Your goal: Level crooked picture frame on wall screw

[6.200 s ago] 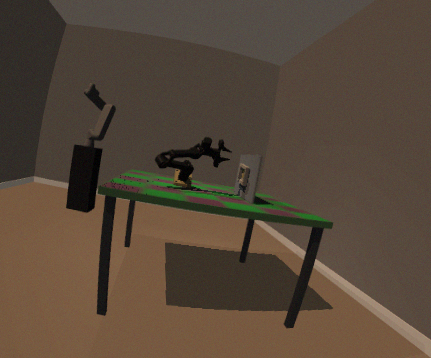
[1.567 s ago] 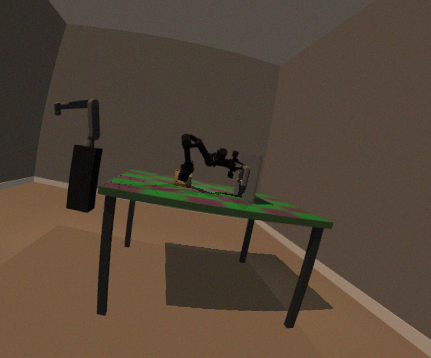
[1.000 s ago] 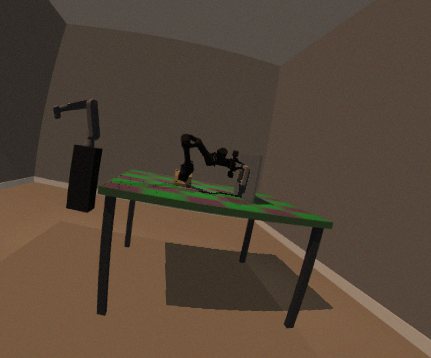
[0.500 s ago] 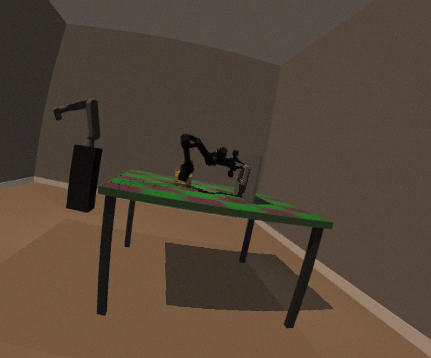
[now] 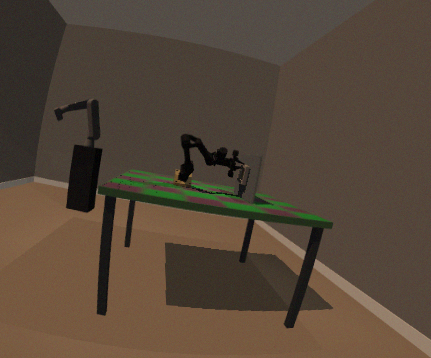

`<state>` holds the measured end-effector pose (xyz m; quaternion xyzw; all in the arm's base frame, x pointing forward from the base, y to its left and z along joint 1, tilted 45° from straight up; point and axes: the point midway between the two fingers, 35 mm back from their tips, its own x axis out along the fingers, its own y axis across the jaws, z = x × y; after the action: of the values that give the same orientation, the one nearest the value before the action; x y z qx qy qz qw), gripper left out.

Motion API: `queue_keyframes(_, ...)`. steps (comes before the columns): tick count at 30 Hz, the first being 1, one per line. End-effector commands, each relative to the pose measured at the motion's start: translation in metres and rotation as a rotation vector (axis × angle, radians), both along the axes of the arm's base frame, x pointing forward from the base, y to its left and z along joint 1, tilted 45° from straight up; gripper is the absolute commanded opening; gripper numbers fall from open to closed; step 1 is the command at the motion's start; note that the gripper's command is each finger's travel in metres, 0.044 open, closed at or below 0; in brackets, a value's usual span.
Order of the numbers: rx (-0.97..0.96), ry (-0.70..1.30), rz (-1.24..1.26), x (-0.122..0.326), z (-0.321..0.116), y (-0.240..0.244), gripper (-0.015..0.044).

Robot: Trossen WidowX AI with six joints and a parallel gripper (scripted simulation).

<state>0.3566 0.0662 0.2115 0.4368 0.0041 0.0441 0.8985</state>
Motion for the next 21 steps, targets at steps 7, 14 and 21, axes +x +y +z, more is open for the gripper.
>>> queue_keyframes(7, 0.001, -0.008, 0.012, -0.0003, 0.0008, 0.0032, 0.0)
queue_keyframes(14, 0.002, -0.008, 0.012, -0.0004, 0.0008, 0.0037, 0.0)
queue_keyframes(21, 0.002, -0.008, 0.012, -0.0006, -0.0005, 0.0065, 0.0)
